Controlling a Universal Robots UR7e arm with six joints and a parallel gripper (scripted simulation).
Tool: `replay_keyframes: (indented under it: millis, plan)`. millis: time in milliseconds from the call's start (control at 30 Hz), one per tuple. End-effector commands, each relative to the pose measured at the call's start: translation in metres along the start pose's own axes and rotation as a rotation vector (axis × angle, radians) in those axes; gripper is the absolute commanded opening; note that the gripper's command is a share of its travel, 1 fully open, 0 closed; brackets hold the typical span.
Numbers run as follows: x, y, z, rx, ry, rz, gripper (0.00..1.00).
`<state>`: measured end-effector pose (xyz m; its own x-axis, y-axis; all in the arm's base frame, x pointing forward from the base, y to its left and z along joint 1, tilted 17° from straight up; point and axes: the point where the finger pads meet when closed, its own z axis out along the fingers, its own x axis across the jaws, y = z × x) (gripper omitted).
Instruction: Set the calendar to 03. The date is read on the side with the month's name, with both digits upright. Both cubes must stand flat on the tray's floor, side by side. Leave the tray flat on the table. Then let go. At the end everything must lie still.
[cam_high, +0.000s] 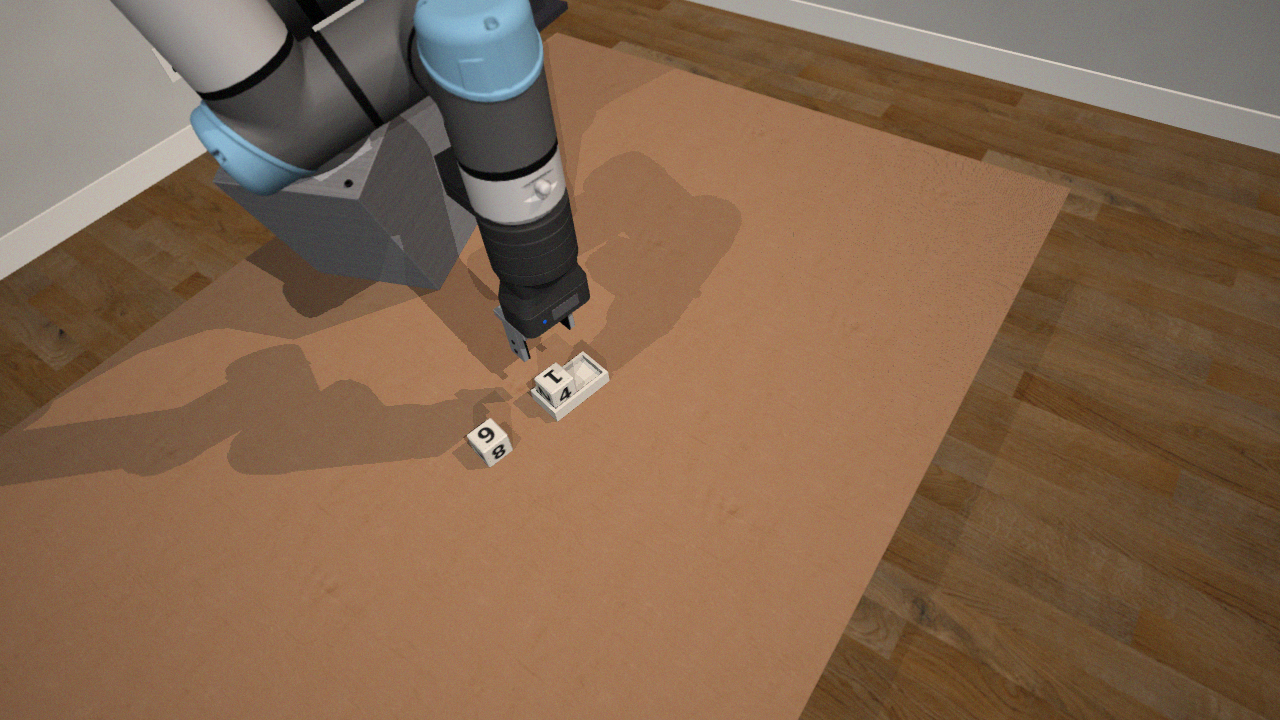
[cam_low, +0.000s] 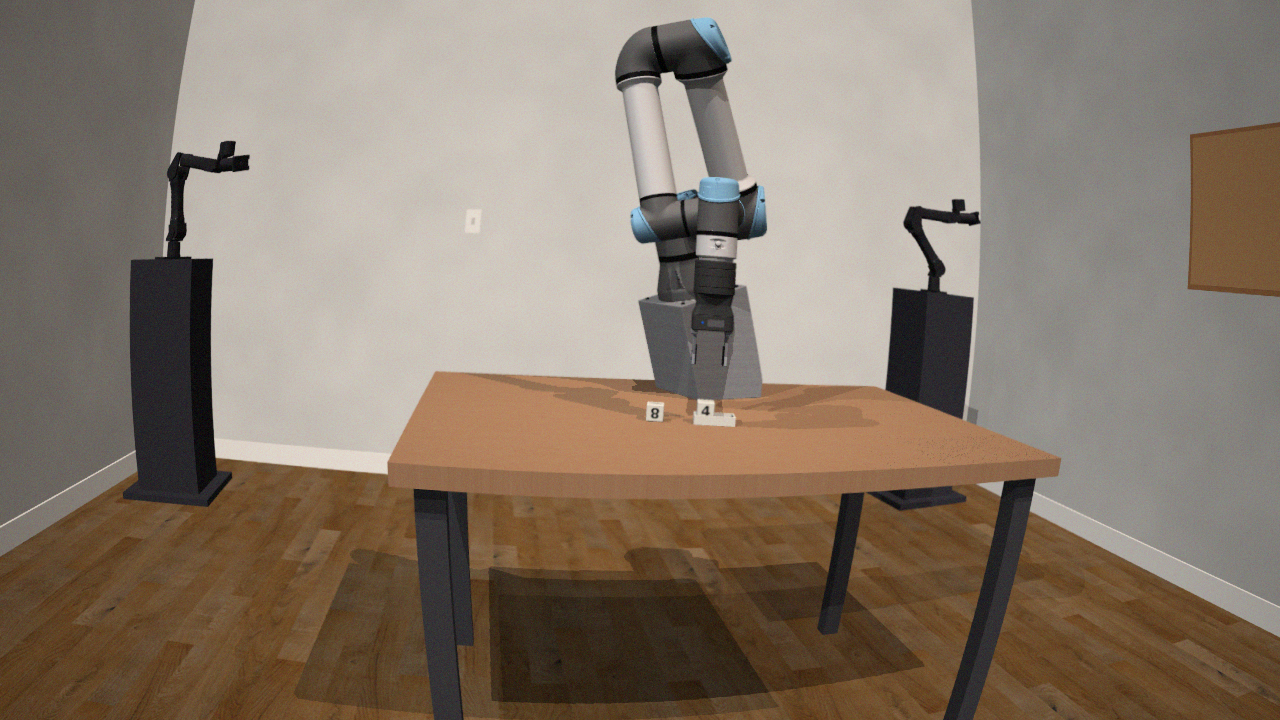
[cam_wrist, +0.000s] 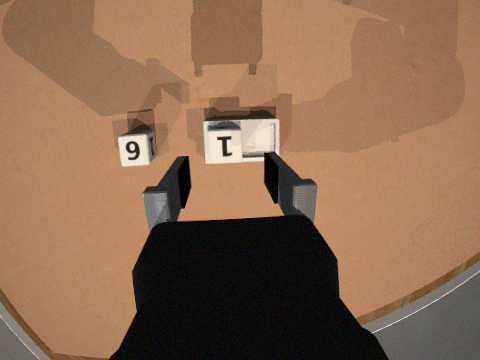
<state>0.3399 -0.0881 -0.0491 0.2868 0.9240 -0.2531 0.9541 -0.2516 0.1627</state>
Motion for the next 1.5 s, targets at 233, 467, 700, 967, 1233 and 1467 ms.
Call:
replay_keyframes:
  millis: [233, 467, 700, 967, 1233, 1467]
  plan:
    - [0.001, -0.001, 0.000, 0.003, 0.000, -0.001, 1.00]
    - [0.001, -0.001, 0.000, 0.003, 0.000, -0.001, 1.00]
    - [0.000, -0.002, 0.000, 0.004, 0.000, 0.008, 1.00]
    - [-0.005, -0.003, 0.001, 0.004, 0.001, 0.099, 1.00]
    - [-0.018, -0.003, 0.005, 0.006, 0.003, 0.345, 1.00]
    - [-0.028, -0.004, 0.007, 0.007, 0.003, 0.526, 1.00]
